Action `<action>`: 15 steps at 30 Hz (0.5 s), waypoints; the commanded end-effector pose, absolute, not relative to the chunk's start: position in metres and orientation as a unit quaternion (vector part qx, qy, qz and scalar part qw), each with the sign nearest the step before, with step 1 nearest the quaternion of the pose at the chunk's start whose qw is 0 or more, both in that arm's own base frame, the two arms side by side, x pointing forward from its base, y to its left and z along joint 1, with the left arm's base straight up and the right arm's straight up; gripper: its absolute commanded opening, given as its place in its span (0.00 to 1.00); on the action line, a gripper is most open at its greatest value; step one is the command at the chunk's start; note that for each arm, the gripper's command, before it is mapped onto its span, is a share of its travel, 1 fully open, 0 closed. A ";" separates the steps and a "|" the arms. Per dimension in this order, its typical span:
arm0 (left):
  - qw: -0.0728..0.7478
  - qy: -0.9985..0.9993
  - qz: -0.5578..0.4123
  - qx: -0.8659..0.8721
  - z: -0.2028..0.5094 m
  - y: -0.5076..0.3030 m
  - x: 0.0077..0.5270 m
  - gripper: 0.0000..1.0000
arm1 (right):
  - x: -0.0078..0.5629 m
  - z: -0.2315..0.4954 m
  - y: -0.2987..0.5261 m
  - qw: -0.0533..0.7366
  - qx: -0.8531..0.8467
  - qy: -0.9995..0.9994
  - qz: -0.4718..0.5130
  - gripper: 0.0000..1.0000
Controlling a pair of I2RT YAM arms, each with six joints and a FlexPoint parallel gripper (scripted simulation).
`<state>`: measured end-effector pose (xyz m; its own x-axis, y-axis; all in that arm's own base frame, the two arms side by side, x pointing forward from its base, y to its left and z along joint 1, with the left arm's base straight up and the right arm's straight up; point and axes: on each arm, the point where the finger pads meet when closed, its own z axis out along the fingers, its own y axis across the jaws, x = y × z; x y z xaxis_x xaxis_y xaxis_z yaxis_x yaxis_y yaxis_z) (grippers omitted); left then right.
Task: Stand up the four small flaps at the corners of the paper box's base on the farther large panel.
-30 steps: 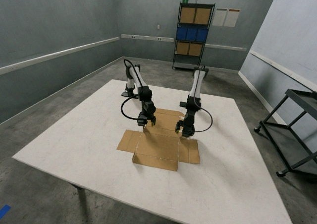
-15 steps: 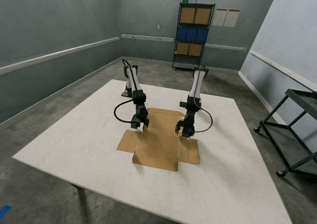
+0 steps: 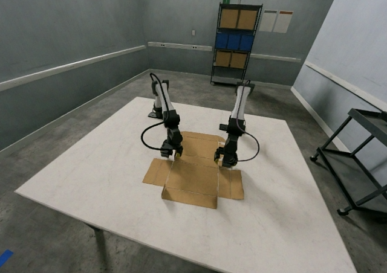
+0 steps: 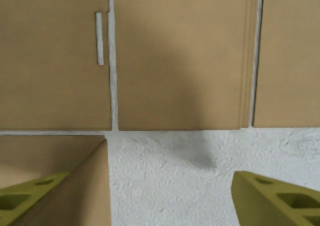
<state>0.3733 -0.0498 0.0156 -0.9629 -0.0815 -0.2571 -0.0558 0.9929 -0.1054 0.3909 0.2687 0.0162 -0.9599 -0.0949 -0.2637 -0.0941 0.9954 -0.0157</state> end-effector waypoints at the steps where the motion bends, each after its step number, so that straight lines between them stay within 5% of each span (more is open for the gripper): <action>1: 0.122 0.991 -0.046 -0.034 0.005 -0.051 0.370 0.77 | 0.391 0.013 0.270 0.129 -0.051 0.990 -0.015 0.77; 15: 0.122 0.991 -0.045 -0.037 0.005 -0.047 0.371 0.77 | 0.391 0.009 0.270 0.131 -0.054 0.988 -0.061 0.77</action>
